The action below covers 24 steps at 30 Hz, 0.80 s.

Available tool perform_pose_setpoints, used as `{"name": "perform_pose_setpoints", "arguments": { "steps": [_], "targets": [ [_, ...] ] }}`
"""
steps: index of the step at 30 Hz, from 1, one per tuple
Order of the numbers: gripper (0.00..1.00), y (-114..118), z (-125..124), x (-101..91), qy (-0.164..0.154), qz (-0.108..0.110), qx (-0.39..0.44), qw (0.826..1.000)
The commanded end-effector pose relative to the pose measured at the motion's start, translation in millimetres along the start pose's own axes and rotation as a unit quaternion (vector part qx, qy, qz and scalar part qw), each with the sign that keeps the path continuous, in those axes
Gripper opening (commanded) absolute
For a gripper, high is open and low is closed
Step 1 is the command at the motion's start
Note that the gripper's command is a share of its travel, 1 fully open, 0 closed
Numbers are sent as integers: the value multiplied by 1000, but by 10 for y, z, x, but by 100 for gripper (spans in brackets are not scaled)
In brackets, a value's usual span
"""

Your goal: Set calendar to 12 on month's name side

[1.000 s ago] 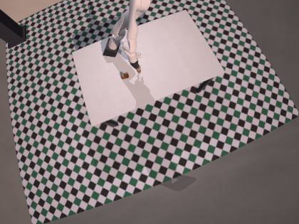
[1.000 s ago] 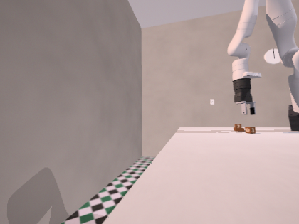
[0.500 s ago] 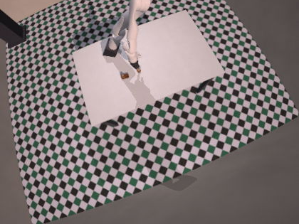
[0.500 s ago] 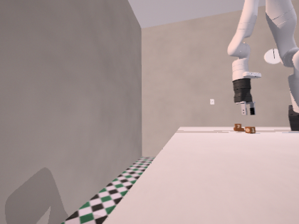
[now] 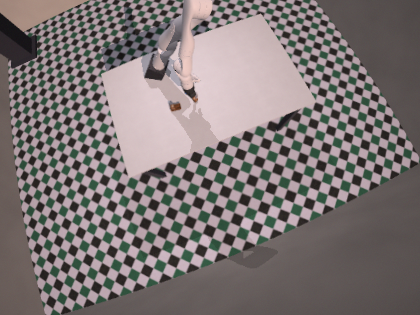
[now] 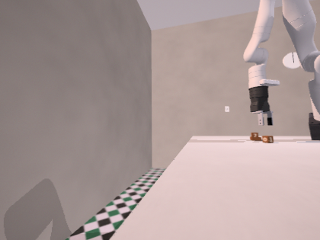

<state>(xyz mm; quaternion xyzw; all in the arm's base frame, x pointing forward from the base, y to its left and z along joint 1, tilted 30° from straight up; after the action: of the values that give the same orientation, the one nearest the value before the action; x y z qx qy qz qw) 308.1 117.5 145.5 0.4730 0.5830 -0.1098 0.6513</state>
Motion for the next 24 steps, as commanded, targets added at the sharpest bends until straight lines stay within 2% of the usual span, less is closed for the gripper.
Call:
{"name": "perform_pose_setpoints", "arguments": {
  "steps": [1, 24],
  "targets": [
    [87, -23, -8, 49, 2, -3, 1, 1000],
    [87, -20, -10, 319, 2, -3, 1, 1000]
  ]
}}
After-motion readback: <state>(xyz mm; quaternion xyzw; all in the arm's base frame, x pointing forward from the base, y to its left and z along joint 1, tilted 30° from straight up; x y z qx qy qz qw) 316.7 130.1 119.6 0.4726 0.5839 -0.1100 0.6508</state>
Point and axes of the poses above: the point where the finger pads meet when closed, its own x axis out along the fingers, its own y axis across the jaws, z = x × y, the point moved 1 cm from there along -x, back along the fingers, and after that the axes turned 14 degrees about -x, right-handed, at the moved point
